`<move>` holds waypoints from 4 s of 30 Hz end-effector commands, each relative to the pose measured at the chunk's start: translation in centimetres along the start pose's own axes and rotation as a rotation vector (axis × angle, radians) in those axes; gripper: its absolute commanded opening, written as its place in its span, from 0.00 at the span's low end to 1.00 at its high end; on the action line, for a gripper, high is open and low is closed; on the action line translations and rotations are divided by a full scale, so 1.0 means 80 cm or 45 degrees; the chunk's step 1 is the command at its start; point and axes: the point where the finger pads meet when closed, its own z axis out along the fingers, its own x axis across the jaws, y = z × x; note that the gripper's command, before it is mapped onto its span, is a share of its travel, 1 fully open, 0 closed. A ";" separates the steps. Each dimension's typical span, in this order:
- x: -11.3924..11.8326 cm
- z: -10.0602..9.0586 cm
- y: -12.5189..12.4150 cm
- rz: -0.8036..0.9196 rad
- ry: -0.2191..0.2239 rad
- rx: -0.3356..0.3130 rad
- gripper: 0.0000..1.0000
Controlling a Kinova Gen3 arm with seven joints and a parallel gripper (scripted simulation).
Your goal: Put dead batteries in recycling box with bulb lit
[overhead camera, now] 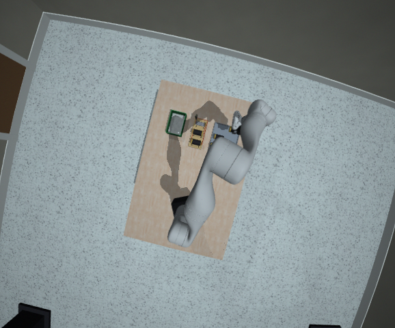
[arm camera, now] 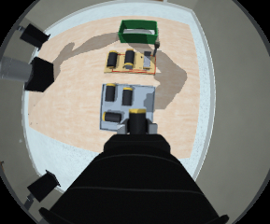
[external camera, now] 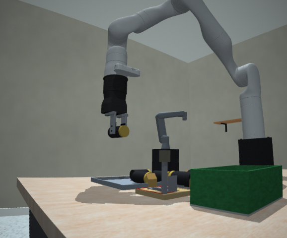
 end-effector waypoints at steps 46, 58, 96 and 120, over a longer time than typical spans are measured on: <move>0.008 -0.003 -0.029 0.107 0.012 -0.003 0.57; 0.029 -0.003 -0.152 0.100 0.013 -0.001 0.57; 0.046 -0.004 -0.252 0.122 0.011 0.001 0.57; 0.049 0.094 -0.252 0.121 0.016 0.000 0.57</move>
